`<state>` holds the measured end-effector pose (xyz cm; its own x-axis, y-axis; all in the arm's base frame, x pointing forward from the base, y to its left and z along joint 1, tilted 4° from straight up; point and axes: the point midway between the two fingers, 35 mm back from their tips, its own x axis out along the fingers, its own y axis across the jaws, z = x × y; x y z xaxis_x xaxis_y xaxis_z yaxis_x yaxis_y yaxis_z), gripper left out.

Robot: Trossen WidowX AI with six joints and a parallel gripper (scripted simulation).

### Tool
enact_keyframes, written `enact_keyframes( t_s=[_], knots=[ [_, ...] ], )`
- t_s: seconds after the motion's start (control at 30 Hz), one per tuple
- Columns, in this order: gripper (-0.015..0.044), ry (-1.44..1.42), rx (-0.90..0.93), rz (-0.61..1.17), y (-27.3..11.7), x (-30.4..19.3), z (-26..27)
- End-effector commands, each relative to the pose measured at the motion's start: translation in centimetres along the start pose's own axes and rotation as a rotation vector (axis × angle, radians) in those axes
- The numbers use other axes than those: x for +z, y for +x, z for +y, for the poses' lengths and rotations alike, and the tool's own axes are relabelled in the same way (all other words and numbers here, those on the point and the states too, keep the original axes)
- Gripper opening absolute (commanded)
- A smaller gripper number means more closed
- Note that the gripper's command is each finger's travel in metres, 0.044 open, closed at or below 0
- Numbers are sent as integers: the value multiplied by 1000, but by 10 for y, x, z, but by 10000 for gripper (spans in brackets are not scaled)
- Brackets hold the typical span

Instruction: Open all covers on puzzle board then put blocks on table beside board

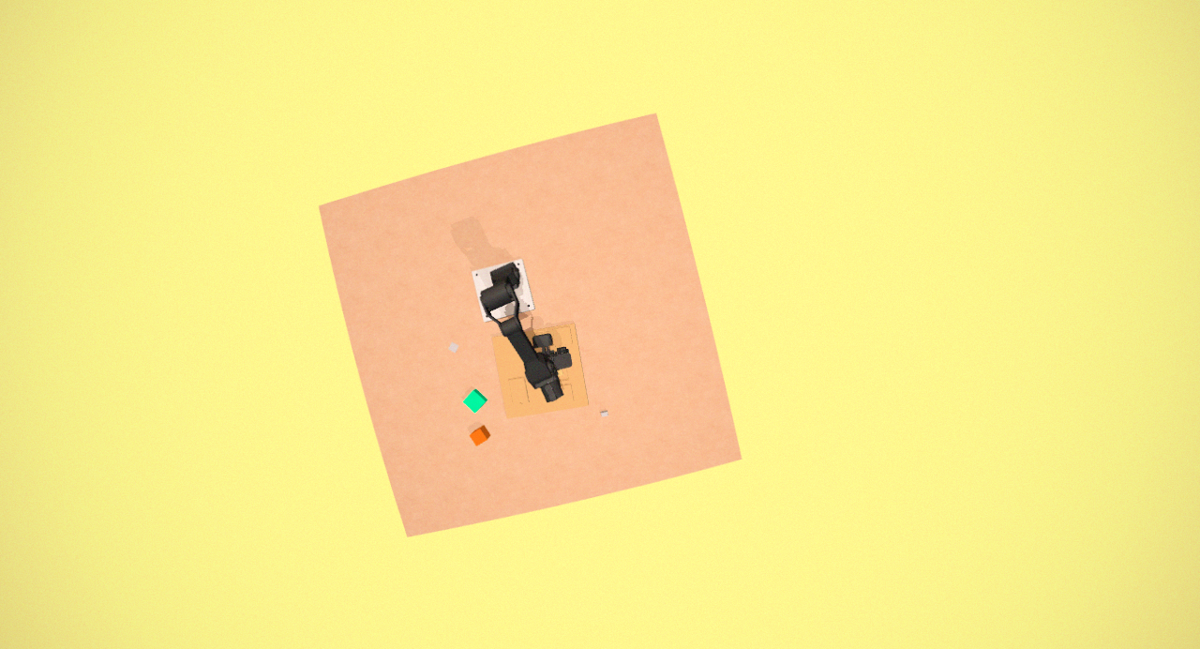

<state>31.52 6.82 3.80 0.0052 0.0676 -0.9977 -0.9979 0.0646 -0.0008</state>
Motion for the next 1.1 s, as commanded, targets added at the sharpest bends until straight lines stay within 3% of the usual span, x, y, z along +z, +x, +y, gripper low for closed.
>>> enact_keyframes(
  t_s=[0.0, 1.07],
  knots=[
    [0, 4, -3, -3, -2, 1, 7],
    [0, 4, 0, -3, -1, -5, 40]
  ],
)
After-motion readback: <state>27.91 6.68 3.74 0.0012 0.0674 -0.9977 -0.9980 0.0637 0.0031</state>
